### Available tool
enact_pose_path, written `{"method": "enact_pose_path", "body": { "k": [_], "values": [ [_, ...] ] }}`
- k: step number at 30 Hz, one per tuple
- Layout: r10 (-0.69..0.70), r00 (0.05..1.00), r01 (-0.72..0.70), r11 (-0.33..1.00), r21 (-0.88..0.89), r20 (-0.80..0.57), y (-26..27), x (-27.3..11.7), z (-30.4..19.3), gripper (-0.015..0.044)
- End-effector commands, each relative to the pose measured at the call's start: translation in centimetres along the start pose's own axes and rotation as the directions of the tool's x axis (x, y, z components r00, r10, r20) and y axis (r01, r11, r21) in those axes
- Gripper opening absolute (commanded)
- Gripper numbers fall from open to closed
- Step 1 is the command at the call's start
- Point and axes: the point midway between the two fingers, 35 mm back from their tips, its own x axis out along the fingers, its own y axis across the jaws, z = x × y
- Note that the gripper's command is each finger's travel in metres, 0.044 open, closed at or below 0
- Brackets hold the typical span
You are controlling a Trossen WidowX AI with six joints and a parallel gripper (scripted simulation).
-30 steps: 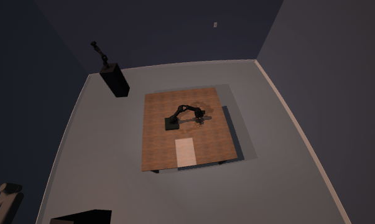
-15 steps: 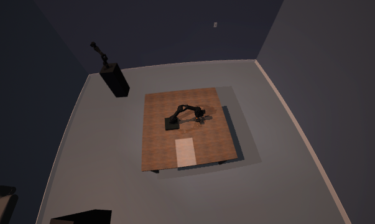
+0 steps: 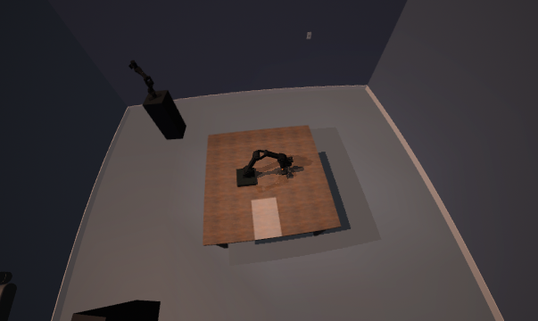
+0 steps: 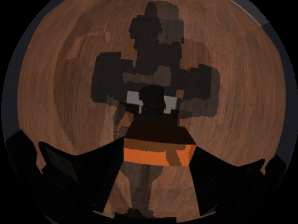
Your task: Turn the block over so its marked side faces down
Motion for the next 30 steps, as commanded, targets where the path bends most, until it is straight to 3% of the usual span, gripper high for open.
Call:
{"method": "enact_pose_path", "body": {
  "k": [1,30],
  "values": [
    [-0.002,0.998,0.001,1.000,0.002,0.059,0.0,-0.1,0.1,0.0000],
    [-0.002,0.894,0.001,1.000,0.003,0.448,0.0,0.2,-1.0,0.0000]
  ]
}}
